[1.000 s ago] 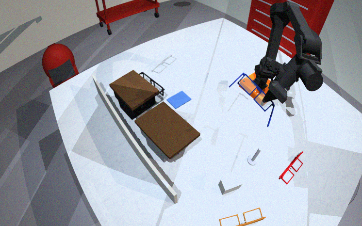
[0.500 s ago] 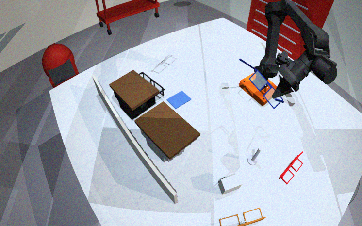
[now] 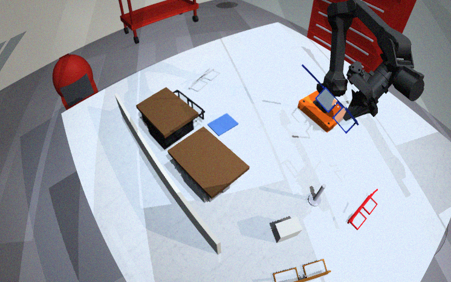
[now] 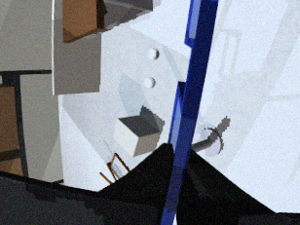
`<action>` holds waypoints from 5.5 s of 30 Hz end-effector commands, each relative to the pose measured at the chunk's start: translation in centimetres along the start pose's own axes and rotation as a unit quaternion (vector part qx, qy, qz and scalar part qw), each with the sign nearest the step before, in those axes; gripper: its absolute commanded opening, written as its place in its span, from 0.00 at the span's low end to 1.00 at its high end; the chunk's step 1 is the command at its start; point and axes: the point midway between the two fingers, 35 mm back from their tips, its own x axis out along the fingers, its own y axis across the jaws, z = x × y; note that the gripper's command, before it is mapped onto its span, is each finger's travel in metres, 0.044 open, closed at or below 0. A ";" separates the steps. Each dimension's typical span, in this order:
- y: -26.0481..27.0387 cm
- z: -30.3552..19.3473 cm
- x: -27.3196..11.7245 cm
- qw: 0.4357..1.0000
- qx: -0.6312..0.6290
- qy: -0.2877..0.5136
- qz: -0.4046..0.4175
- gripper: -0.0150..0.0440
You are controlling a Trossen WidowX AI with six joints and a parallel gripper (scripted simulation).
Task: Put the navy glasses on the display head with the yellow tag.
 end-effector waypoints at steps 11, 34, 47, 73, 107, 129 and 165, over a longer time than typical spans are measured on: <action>0.0 0.0 0.0 1.000 -0.003 0.001 -0.002 0.25; 0.5 1.8 2.9 0.995 -0.052 -0.049 -0.069 0.25; 1.0 4.3 5.8 0.981 -0.094 -0.075 -0.154 0.25; 1.7 10.1 10.3 0.943 -0.131 -0.032 -0.306 0.25; 1.1 14.6 13.5 0.925 -0.124 0.062 -0.354 0.25; -0.2 14.5 14.8 0.925 -0.126 0.057 -0.355 0.25; -1.5 14.6 16.6 0.925 -0.124 0.060 -0.355 0.25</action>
